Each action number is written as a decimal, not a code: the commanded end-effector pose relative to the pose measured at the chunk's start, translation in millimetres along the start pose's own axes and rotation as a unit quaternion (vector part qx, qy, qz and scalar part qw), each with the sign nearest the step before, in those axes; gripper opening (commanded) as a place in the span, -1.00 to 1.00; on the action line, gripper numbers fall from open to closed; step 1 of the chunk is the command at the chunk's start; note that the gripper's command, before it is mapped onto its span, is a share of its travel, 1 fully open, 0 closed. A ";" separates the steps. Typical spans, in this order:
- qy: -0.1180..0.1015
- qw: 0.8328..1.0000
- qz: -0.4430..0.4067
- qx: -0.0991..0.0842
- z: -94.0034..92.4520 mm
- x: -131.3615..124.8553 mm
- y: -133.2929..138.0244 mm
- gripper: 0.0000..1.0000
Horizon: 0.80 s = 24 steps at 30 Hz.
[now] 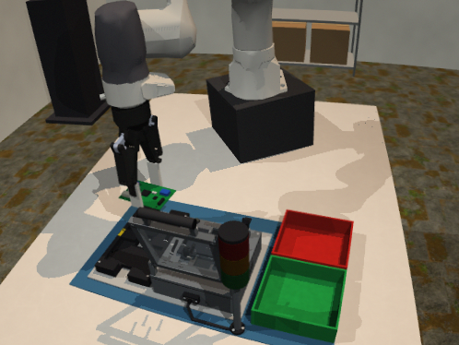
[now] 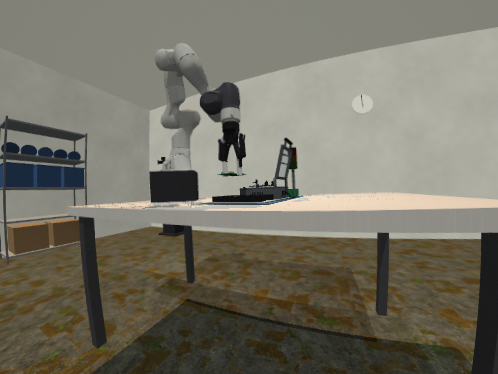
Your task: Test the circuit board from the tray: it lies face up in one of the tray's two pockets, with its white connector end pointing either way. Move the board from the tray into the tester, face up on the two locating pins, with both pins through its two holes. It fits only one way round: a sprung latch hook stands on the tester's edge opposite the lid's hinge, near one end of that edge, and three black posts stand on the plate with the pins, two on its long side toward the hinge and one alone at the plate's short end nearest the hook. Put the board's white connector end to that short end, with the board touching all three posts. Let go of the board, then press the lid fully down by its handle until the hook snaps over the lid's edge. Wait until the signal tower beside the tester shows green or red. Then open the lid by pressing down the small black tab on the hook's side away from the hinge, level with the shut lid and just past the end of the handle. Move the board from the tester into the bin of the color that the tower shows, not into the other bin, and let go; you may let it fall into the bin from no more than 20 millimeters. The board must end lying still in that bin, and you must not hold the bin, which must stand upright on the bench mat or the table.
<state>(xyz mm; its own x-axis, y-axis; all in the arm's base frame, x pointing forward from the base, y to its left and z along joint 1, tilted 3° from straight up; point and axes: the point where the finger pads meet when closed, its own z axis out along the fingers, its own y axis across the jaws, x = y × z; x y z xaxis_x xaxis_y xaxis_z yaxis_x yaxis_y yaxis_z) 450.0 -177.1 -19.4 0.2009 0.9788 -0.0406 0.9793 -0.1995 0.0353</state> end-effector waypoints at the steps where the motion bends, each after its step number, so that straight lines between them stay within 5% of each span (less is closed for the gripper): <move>1: 0.002 0.999 0.046 -0.001 -0.3 0.6 0.4 -0.09; 24: 0.002 0.964 0.266 -0.001 -0.3 0.6 0.4 -0.09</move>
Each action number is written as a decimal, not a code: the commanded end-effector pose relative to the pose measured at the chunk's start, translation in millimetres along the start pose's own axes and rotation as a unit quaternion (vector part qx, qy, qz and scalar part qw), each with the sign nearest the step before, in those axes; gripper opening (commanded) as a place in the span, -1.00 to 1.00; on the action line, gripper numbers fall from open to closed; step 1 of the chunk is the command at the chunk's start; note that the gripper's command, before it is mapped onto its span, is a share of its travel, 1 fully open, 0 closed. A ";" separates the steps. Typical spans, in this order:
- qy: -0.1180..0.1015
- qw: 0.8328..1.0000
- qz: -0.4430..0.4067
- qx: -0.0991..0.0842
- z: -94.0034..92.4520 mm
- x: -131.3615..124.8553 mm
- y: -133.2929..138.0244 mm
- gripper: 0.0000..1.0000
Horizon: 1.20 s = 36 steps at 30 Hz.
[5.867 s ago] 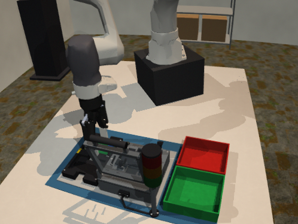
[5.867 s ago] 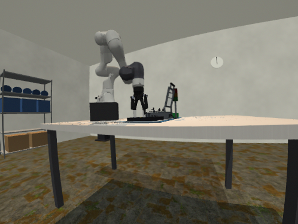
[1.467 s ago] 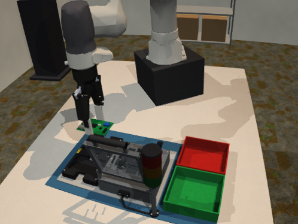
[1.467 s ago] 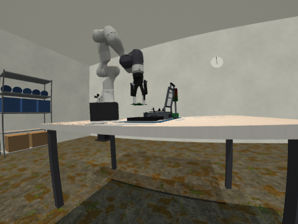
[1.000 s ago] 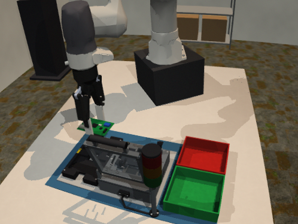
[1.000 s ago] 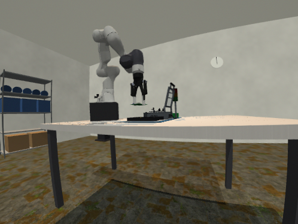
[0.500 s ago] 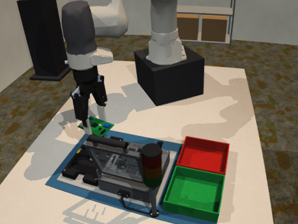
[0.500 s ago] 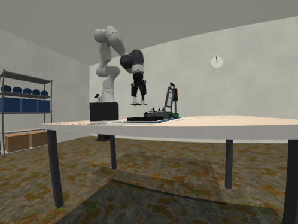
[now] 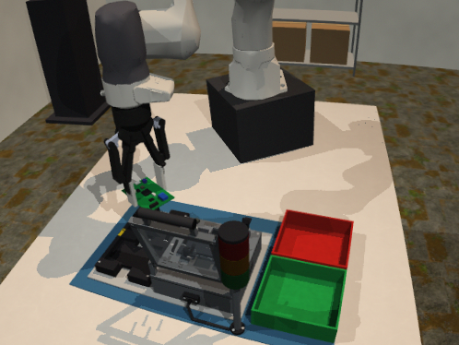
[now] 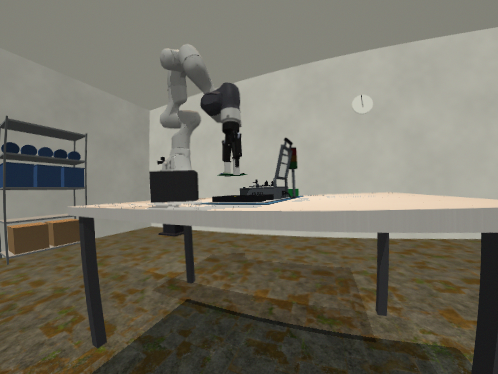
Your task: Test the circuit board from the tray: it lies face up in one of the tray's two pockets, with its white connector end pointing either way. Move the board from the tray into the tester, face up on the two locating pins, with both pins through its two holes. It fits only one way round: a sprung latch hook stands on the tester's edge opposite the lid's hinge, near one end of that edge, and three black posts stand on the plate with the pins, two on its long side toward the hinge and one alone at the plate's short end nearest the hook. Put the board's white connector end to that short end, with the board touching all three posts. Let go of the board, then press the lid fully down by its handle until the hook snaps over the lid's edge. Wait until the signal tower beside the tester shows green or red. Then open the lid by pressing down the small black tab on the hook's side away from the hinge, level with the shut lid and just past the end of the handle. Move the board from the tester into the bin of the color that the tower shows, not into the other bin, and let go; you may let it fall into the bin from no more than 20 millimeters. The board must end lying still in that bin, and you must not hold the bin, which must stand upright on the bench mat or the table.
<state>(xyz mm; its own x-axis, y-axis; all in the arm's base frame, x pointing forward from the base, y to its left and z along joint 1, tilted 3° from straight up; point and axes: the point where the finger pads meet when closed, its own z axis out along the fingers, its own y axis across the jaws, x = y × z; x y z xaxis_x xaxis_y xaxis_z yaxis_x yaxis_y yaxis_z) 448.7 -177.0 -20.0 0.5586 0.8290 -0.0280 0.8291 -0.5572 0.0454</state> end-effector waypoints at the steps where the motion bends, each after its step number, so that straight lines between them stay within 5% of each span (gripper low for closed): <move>1: 0.004 0.996 0.084 -0.002 -0.8 1.4 1.3 -0.09; 24: 0.004 0.962 0.271 -0.001 -0.8 1.4 1.3 -0.09; 36: 0.004 0.921 0.390 0.000 -0.8 1.4 1.3 -0.09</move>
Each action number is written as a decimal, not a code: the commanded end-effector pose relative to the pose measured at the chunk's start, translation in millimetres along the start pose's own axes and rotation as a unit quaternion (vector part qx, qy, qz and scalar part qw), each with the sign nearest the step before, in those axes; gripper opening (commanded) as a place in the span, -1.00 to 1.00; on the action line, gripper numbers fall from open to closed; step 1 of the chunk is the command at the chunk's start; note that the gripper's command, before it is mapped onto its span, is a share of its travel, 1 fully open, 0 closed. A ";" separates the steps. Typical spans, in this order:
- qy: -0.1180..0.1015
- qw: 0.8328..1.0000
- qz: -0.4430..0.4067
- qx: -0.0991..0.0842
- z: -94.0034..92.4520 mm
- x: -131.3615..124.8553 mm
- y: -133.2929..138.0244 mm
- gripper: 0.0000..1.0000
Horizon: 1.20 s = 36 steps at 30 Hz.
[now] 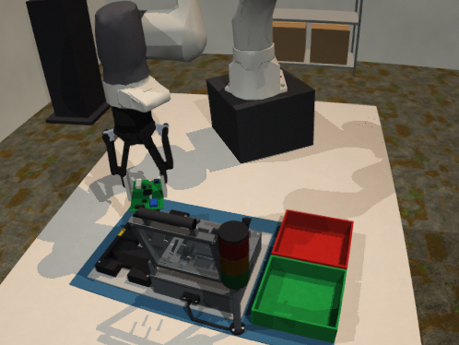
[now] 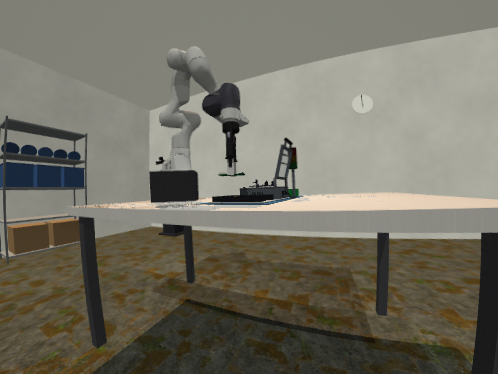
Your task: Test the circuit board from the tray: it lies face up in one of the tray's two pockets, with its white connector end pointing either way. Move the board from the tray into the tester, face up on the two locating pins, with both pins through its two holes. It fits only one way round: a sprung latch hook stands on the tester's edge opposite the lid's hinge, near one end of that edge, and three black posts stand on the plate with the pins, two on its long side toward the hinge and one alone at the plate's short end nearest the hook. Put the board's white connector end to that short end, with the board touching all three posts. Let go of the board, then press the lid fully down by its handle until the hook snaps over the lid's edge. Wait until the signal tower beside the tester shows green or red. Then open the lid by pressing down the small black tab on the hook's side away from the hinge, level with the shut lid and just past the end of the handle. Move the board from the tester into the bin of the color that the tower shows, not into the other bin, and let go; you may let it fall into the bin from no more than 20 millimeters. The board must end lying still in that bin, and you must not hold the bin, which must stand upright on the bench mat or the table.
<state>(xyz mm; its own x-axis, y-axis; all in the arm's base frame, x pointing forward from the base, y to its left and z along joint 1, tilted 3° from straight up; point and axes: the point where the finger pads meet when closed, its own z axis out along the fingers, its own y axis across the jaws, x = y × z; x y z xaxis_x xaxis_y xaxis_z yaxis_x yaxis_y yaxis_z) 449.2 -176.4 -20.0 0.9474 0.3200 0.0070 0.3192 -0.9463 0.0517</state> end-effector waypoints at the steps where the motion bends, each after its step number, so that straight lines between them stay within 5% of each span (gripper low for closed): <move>1: 0.003 0.996 0.084 0.000 -0.8 1.2 0.6 -0.09; 22: 0.003 0.967 0.254 0.001 -0.8 1.2 0.6 -0.09; 36: 0.003 0.926 0.378 0.001 -0.8 1.2 0.6 -0.09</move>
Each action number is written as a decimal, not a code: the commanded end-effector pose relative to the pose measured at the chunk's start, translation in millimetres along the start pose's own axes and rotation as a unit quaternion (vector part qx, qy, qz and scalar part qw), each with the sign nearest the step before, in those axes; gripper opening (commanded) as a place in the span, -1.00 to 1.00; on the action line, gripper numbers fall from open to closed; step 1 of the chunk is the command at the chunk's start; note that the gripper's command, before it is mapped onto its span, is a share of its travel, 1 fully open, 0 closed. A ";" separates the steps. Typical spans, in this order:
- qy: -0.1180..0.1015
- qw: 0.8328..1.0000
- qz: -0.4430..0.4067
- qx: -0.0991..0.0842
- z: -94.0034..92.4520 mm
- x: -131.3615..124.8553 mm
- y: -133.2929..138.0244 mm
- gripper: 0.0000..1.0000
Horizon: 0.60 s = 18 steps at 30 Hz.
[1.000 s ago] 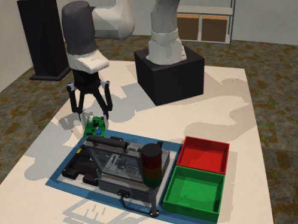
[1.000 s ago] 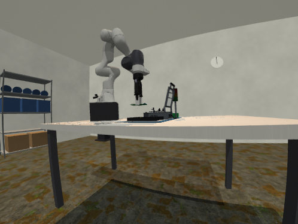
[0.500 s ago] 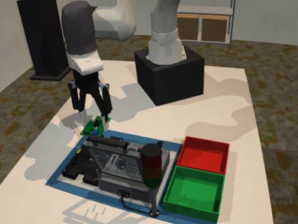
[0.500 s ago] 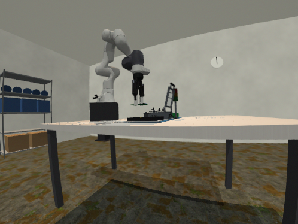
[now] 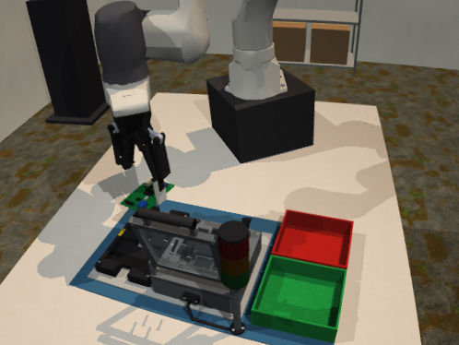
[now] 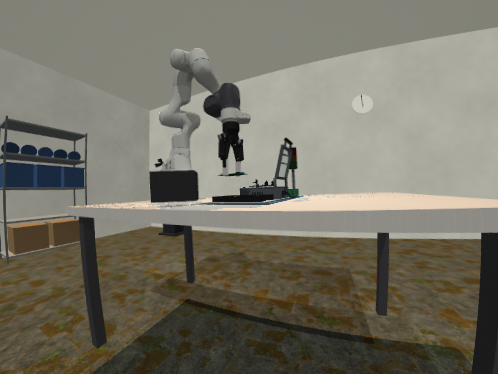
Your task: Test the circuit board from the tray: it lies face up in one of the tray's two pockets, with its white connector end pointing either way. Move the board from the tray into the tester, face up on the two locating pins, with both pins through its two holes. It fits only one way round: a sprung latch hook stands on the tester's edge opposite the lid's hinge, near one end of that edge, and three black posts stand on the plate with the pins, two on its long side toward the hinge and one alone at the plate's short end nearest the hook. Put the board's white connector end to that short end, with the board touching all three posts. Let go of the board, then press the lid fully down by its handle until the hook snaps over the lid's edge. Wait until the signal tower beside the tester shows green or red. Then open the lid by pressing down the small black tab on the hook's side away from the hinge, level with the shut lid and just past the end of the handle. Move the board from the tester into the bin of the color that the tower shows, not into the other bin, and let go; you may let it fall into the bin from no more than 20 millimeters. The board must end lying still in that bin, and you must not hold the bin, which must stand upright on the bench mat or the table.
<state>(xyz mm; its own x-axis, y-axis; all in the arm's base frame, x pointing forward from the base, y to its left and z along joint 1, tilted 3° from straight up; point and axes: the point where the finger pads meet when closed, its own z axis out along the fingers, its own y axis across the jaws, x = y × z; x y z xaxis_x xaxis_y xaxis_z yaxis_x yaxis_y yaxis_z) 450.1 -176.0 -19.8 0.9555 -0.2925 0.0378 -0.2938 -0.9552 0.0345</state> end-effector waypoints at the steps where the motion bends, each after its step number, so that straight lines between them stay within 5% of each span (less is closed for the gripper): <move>1: 0.002 0.996 0.084 0.001 -0.6 0.6 0.4 -0.09; 18: 0.002 0.976 0.217 0.001 -0.6 0.6 0.4 -0.09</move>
<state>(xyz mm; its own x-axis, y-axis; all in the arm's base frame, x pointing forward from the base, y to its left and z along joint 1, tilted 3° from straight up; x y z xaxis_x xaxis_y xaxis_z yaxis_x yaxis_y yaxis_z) 450.1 -176.0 -19.8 0.8337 -0.5503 0.0462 -0.5516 -0.8338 0.0222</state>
